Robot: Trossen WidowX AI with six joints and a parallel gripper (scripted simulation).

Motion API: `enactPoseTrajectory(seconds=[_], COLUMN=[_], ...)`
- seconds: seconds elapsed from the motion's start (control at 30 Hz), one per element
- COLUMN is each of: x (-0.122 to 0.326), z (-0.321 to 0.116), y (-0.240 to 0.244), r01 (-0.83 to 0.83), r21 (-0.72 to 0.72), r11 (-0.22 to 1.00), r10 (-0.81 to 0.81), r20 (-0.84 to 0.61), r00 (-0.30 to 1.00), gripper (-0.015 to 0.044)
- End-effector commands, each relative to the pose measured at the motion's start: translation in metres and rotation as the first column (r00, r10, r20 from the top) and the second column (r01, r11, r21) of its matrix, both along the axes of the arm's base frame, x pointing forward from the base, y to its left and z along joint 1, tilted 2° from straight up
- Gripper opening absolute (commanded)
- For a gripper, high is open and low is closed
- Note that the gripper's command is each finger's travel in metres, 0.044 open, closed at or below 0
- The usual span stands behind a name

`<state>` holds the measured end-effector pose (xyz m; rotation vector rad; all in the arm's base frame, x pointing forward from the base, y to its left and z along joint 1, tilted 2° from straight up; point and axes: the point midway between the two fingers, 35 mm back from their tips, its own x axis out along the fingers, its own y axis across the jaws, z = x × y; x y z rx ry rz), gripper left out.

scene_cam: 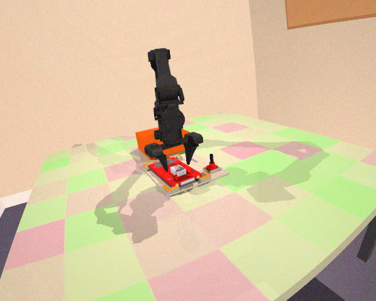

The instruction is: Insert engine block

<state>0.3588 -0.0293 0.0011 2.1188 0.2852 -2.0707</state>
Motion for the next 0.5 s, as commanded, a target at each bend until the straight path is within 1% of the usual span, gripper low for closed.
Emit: enactPoseTrajectory(seconds=[0.0,0.33,0.47], x=[0.000,0.000,-0.001], z=[0.000,0.000,0.014], y=[0.000,0.000,0.000], r01=[0.000,0.000,0.003], r21=[0.001,0.001,0.002], r11=[1.000,1.000,1.000], r10=[0.000,0.000,-0.003], r20=[0.000,0.000,-0.001], r00=[1.000,1.000,1.000], gripper=[0.0440,0.0440,0.0440])
